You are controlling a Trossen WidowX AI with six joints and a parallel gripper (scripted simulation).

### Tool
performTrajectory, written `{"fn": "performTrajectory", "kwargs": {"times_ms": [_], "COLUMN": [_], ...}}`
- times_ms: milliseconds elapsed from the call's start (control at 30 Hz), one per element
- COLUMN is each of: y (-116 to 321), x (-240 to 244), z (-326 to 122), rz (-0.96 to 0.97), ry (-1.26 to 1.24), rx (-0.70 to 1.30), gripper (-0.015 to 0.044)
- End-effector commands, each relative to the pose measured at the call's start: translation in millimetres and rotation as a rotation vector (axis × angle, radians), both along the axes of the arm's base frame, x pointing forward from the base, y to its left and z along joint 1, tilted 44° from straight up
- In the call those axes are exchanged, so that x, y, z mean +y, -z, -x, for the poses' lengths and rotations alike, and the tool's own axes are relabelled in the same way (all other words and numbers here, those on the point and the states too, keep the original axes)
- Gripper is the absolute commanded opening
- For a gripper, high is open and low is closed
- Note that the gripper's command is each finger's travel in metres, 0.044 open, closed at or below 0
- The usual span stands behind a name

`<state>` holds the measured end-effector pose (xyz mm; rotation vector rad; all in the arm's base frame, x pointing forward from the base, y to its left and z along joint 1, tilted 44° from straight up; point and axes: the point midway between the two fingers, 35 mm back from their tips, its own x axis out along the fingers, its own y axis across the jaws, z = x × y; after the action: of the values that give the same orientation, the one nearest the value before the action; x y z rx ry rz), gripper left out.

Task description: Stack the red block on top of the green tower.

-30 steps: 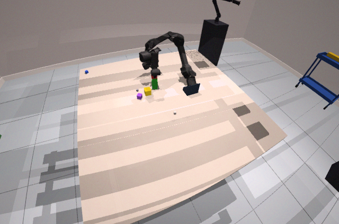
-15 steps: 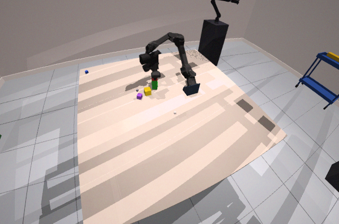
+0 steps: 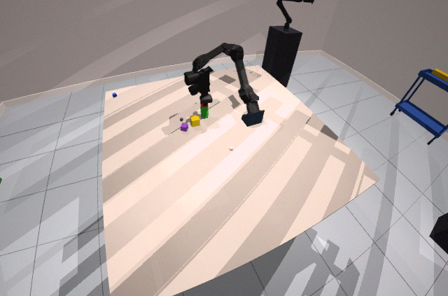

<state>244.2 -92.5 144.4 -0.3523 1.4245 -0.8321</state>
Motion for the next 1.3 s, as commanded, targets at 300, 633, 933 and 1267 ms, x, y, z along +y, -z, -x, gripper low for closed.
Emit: {"fn": "performTrajectory", "kwargs": {"times_ms": [300,633,933,1267], "y": [0.1,0.1,0.1,0.1], "x": [0.3,0.3,0.3,0.3], "z": [0.2,0.2,0.2,0.2], "rz": [0.0,0.0,0.0,0.0], "ry": [-0.002,-0.002,-0.002,-0.002], "rx": [0.002,0.002,0.002,0.002], "gripper": [0.0053,0.0315,0.044,0.044]}}
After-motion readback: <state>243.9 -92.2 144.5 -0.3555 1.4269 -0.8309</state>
